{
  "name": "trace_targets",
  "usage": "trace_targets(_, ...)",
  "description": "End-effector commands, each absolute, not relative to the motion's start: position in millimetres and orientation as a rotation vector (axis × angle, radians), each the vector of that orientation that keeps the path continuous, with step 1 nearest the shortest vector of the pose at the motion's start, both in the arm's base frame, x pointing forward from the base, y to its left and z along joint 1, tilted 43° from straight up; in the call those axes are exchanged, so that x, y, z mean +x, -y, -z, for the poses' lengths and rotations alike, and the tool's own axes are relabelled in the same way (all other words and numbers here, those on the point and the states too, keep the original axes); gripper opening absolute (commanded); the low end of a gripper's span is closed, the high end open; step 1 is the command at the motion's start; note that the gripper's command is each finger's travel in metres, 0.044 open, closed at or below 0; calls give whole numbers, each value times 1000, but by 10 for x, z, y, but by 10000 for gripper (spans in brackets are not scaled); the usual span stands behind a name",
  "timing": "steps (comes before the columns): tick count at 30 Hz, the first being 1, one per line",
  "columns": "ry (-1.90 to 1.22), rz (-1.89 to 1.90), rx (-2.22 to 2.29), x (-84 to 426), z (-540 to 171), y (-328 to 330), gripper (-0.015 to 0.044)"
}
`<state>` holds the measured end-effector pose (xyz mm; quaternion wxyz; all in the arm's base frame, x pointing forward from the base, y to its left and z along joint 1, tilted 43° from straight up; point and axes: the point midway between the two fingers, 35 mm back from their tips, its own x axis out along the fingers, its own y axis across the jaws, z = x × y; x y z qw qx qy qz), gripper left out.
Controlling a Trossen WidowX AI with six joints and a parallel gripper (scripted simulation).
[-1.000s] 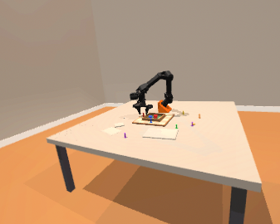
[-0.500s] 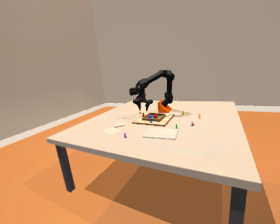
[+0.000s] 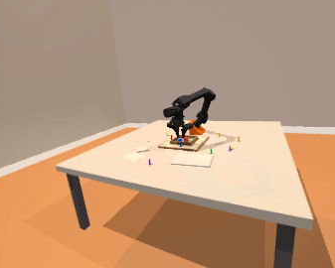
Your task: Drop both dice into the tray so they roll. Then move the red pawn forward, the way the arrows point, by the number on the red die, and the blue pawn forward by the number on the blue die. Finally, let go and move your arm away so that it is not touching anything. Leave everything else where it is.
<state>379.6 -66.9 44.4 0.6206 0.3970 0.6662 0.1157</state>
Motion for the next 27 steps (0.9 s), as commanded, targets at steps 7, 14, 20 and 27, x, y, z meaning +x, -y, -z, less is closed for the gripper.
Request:
trace_targets(7, -1525, -256, 930, 3846, -346, 608, 200)
trace_targets(14, -1525, -256, 930, 3859, -278, 548, 200)
trace_targets(20, -1525, -256, 930, 3871, -206, 481, 200)
trace_targets(27, -1524, -257, 931, 3881, -123, 403, 200)
